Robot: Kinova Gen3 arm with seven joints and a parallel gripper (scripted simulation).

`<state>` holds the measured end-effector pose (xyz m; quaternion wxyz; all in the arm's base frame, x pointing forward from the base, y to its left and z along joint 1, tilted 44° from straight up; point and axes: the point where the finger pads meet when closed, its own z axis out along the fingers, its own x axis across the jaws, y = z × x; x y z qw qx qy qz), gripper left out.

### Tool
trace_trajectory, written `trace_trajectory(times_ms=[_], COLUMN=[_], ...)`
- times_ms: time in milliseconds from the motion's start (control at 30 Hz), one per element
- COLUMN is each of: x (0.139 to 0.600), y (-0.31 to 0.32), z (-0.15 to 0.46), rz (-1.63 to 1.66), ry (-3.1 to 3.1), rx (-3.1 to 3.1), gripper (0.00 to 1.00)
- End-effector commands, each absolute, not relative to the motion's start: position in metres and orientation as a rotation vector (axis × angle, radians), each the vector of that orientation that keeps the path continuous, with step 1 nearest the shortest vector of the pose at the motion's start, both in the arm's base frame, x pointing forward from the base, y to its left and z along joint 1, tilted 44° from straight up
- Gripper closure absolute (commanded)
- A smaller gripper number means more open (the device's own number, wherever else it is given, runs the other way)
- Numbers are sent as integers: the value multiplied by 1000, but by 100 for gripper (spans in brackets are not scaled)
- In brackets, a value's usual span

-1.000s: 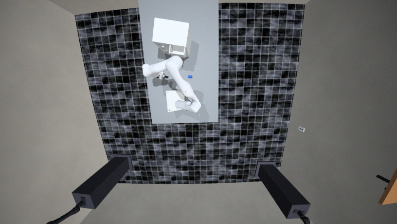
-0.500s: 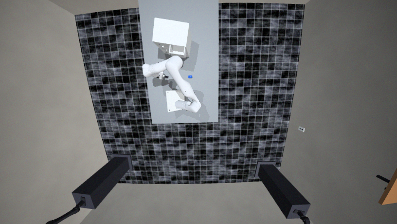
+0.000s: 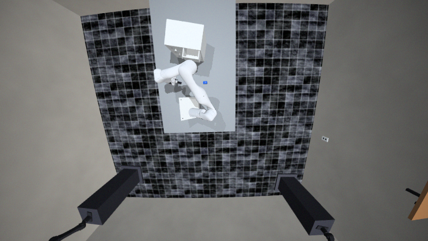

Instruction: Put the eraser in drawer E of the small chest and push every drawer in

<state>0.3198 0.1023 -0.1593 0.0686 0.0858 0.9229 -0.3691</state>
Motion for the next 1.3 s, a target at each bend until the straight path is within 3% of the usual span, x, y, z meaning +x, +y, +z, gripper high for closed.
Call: trace_trajectory(times_ms=[0, 1267], x=[319, 322], y=[99, 69], z=[-162, -193], rz=[-1114, -1114], ry=[2780, 2780], rx=[258, 258], gripper=[25, 25])
